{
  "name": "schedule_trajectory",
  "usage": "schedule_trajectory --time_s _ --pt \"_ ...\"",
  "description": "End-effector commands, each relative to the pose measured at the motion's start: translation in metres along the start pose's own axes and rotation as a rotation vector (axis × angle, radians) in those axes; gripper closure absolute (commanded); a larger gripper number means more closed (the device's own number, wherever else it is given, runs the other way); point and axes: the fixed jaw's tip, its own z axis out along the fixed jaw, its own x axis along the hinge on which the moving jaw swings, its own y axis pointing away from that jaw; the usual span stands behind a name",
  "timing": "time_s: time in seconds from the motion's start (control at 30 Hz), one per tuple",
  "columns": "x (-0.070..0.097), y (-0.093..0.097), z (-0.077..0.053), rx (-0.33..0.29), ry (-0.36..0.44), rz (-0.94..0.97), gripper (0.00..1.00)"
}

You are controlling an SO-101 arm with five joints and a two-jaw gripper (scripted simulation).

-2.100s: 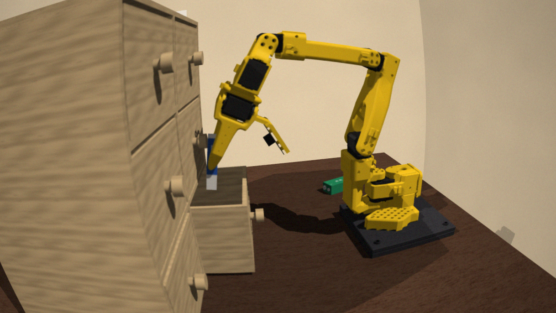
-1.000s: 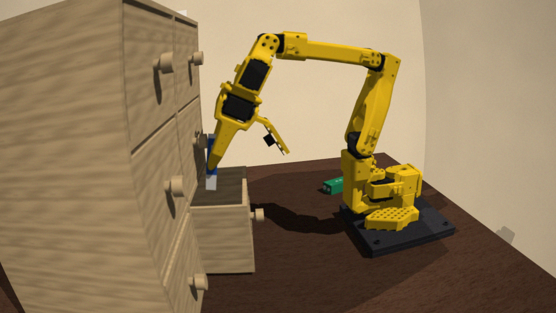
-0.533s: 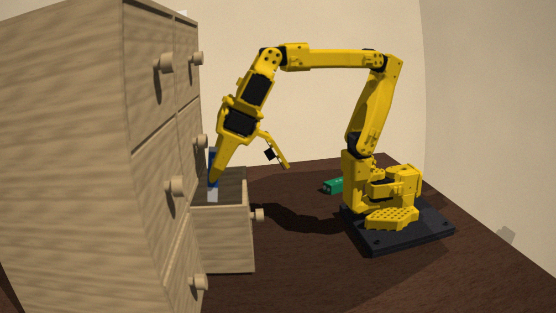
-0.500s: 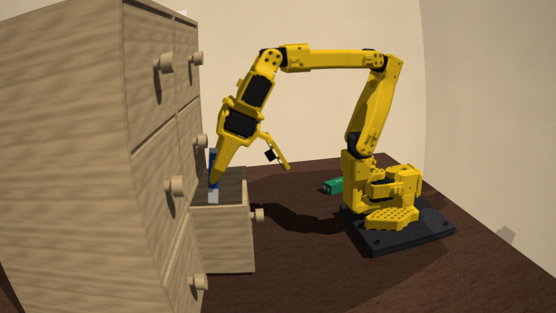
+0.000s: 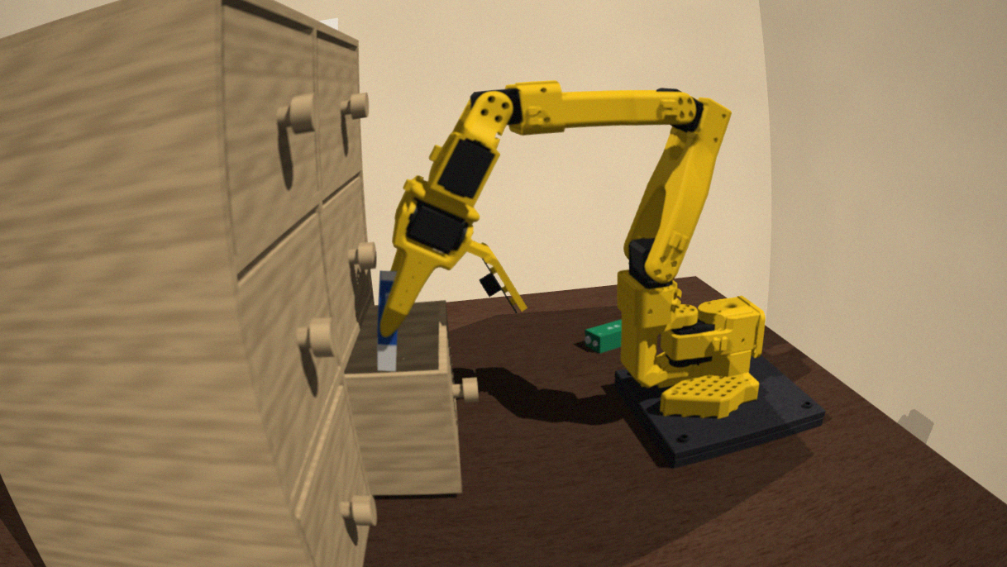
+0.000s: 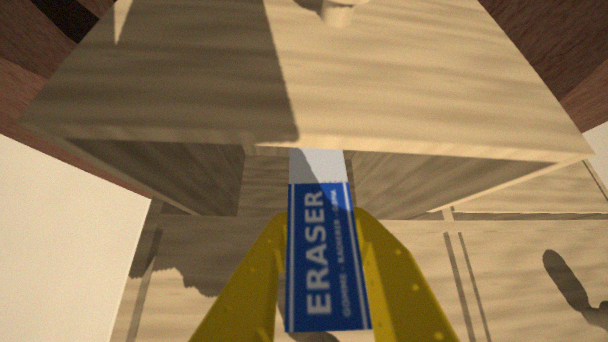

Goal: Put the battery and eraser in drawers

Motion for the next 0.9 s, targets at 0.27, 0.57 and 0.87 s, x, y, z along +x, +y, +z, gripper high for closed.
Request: schedule_trajectory --time_s 0.27,0.57,0.87 --pt "-0.0008 -0.0011 -0.0009 0.003 0.008 0.006 0.90" --pt "-0.0008 -0.0011 -0.0009 0.003 0.008 0.006 0.84" --pt "-0.0008 -0.0011 -0.0009 0.003 0.008 0.006 0.79"
